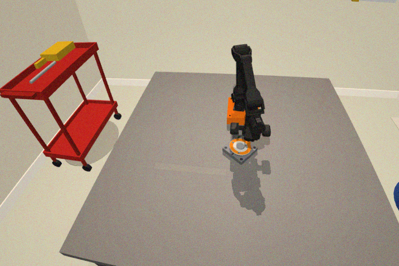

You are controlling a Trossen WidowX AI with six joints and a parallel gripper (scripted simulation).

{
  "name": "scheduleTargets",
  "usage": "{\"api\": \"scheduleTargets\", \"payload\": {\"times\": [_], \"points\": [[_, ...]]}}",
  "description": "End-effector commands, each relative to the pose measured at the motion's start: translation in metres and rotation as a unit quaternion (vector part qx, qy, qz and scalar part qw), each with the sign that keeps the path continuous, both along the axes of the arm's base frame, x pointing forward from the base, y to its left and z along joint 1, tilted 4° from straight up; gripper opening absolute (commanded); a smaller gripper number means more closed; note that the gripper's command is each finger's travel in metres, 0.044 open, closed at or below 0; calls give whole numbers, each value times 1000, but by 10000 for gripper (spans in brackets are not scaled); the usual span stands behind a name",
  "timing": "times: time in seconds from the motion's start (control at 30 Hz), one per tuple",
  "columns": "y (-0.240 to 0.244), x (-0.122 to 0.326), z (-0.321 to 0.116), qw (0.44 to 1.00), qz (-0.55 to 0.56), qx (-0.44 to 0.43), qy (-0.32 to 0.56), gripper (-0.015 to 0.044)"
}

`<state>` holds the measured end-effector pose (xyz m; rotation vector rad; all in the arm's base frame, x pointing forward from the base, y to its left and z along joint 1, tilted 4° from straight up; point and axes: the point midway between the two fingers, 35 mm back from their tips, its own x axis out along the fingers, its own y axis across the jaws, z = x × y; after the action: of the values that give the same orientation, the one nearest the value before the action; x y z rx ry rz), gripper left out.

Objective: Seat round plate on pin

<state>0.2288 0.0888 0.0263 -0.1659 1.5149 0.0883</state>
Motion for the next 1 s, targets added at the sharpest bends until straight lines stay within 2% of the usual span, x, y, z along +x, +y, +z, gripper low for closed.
{"api": "scheduleTargets", "payload": {"times": [0.0, 0.97], "points": [[6, 5, 1, 1000, 0, 4, -2, 0], [18, 32, 2, 1000, 0, 4, -3, 0]]}}
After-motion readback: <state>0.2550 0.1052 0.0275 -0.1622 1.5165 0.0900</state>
